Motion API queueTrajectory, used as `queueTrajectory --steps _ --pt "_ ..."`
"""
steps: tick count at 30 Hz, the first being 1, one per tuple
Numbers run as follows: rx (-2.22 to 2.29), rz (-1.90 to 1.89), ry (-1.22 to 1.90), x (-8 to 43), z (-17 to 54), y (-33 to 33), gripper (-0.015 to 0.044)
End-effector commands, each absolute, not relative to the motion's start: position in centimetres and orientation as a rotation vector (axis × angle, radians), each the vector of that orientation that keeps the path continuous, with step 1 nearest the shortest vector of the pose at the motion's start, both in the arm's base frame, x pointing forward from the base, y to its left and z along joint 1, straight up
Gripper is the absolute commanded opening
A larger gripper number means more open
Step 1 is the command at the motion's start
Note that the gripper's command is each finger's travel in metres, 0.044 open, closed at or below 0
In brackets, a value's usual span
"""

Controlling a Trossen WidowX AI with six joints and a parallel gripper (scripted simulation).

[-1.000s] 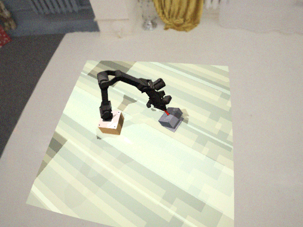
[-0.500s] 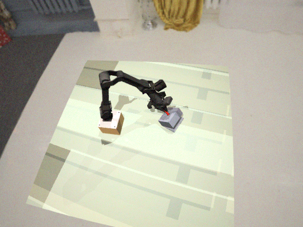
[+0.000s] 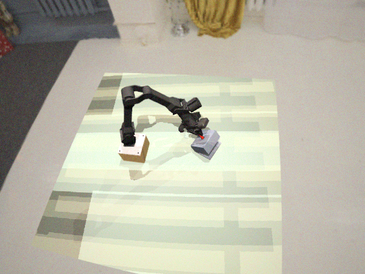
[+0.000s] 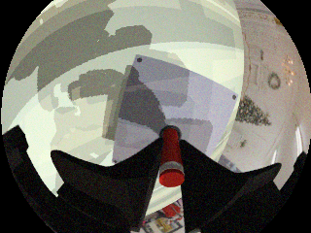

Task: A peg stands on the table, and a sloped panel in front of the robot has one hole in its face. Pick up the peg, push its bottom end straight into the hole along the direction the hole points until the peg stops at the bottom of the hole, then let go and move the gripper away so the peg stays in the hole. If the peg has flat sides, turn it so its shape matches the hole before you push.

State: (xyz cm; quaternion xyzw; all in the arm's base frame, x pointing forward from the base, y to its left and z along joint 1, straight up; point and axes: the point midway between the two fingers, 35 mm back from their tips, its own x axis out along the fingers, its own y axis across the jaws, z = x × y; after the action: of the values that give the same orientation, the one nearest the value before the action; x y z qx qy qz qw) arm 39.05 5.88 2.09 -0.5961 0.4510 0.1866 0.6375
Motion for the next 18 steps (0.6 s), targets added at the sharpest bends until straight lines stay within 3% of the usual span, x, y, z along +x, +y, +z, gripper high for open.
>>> queueTrajectory --steps 1,15,18 --pt "-1.363 0.433 1.028 39.17 1.86 5.91 0.0" --pt "-1.361 0.427 1.032 39.16 1.84 5.81 0.0" --pt "-1.361 0.427 1.032 39.16 1.84 5.81 0.0079"
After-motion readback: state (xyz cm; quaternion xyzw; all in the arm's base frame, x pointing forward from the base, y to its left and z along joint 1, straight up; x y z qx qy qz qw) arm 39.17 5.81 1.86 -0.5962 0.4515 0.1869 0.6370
